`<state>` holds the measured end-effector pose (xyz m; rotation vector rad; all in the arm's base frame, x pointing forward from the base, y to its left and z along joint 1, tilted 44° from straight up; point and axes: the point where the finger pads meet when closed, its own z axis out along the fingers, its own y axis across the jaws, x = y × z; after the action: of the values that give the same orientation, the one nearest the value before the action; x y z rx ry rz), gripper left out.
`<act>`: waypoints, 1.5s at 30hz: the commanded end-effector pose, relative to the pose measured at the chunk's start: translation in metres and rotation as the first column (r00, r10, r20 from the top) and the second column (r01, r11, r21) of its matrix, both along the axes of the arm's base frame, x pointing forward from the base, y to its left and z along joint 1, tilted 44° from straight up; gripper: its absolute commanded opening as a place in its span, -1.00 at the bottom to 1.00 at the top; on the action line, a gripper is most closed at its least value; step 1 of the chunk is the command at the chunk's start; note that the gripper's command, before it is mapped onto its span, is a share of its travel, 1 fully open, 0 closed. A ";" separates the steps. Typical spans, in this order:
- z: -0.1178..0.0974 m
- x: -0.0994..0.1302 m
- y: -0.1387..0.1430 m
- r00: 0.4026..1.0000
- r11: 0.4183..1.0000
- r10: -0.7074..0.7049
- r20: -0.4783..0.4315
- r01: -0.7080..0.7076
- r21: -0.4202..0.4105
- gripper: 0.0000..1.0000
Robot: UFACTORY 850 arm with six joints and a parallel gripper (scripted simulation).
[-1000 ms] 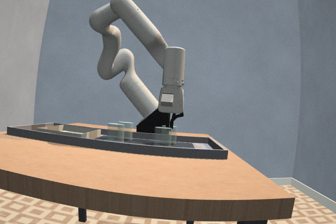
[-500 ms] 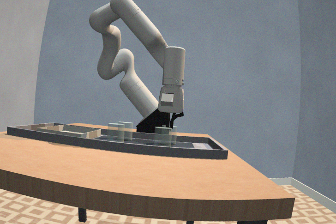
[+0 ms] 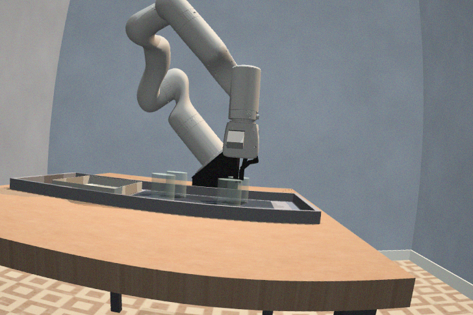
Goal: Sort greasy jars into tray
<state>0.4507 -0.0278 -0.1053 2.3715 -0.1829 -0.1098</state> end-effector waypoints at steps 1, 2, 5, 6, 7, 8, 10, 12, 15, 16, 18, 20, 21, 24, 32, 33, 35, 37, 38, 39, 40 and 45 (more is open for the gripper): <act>0.001 0.000 0.001 1.000 1.000 0.001 0.001 -0.001 0.001 -1.00; 0.001 0.000 0.001 1.000 1.000 0.001 0.001 -0.001 0.001 -1.00; 0.001 0.000 0.001 1.000 1.000 0.001 0.001 -0.001 0.001 -1.00; 0.001 0.000 0.001 1.000 1.000 0.001 0.001 -0.001 0.001 -1.00; 0.001 0.000 0.001 1.000 1.000 0.001 0.001 -0.001 0.001 -1.00; 0.001 0.000 0.001 1.000 1.000 0.001 0.001 -0.001 0.001 -1.00; 0.001 -0.001 0.002 1.000 1.000 0.001 0.001 -0.001 0.001 -1.00; 0.001 -0.001 0.002 1.000 1.000 0.001 0.001 -0.001 0.001 -1.00; 0.002 -0.001 0.002 1.000 1.000 0.001 0.001 -0.001 0.001 -1.00; 0.002 -0.001 0.002 1.000 1.000 0.001 0.001 -0.001 0.001 -1.00; 0.002 -0.001 0.002 1.000 1.000 0.001 0.001 -0.001 0.001 -1.00; 0.002 -0.002 0.002 1.000 1.000 0.001 0.001 -0.001 0.001 -1.00; 0.002 -0.002 0.003 1.000 1.000 0.001 0.001 -0.001 0.001 -1.00; 0.002 -0.002 0.003 1.000 1.000 0.001 0.001 -0.001 0.001 -1.00; 0.003 -0.003 0.003 1.000 1.000 0.001 0.001 -0.001 0.001 -1.00; 0.003 -0.003 0.003 1.000 1.000 0.001 0.001 -0.001 0.001 -1.00; 0.003 -0.003 0.004 1.000 1.000 0.001 0.001 -0.001 0.001 -1.00; 0.002 -0.001 0.003 1.000 1.000 0.001 0.001 -0.001 0.001 -1.00; 0.002 0.001 0.002 1.000 1.000 0.001 0.001 -0.001 0.001 -1.00; 0.001 0.004 0.001 1.000 1.000 0.001 0.001 -0.001 0.001 -1.00; 0.001 0.006 0.000 1.000 1.000 0.001 0.001 -0.001 0.001 -1.00; -0.003 0.017 -0.005 1.000 1.000 0.001 0.001 -0.001 0.001 -1.00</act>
<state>0.4612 -0.0307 -0.1066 2.3716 -0.1831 -0.1093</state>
